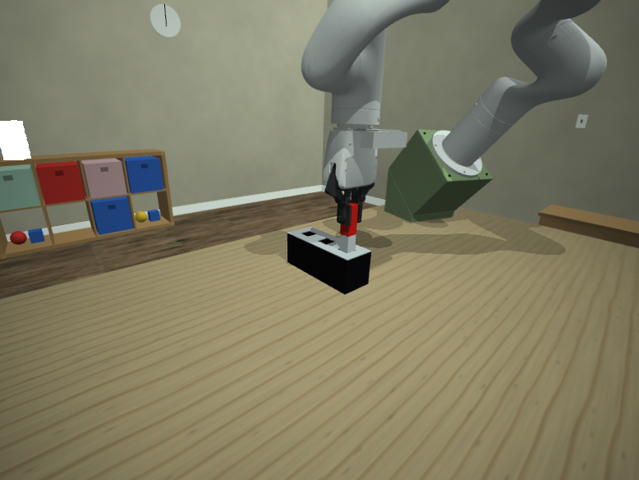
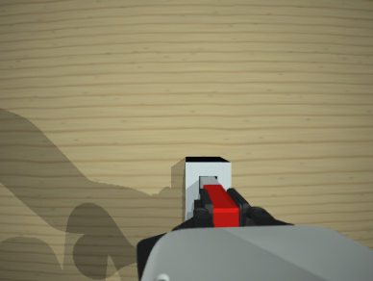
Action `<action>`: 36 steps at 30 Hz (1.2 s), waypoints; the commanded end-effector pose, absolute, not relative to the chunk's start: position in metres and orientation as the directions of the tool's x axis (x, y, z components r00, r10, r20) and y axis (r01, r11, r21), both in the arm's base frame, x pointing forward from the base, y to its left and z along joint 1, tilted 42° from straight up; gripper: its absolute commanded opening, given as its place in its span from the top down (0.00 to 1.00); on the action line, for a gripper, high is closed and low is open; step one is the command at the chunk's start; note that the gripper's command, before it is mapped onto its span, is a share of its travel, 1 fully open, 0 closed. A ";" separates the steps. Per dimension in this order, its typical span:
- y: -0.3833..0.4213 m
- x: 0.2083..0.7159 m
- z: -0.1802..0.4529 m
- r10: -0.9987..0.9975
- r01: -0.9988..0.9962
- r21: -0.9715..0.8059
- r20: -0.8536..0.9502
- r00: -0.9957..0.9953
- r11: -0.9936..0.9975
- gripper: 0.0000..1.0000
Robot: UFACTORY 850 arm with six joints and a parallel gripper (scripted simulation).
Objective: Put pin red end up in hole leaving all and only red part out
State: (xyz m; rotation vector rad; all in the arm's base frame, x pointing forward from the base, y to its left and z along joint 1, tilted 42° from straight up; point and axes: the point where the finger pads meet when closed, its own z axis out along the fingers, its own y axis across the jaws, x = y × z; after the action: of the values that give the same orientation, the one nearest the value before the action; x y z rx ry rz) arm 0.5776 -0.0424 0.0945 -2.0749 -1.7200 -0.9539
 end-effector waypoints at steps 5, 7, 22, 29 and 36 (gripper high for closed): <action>-0.043 0.578 0.095 0.763 0.948 0.193 0.642 0.072 -0.251 1.00; -0.043 0.578 0.095 0.763 0.948 0.193 0.642 0.072 -0.251 1.00; -0.044 0.579 0.095 0.763 0.948 0.193 0.642 0.072 -0.251 1.00; -0.041 0.580 0.092 0.763 0.948 0.193 0.642 0.072 -0.251 1.00; -0.041 0.580 0.092 0.763 0.948 0.193 0.642 0.072 -0.251 1.00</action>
State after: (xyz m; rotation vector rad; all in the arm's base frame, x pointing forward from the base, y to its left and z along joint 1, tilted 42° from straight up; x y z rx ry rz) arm 0.5792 -0.0400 0.0918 -2.0750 -1.7203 -0.9543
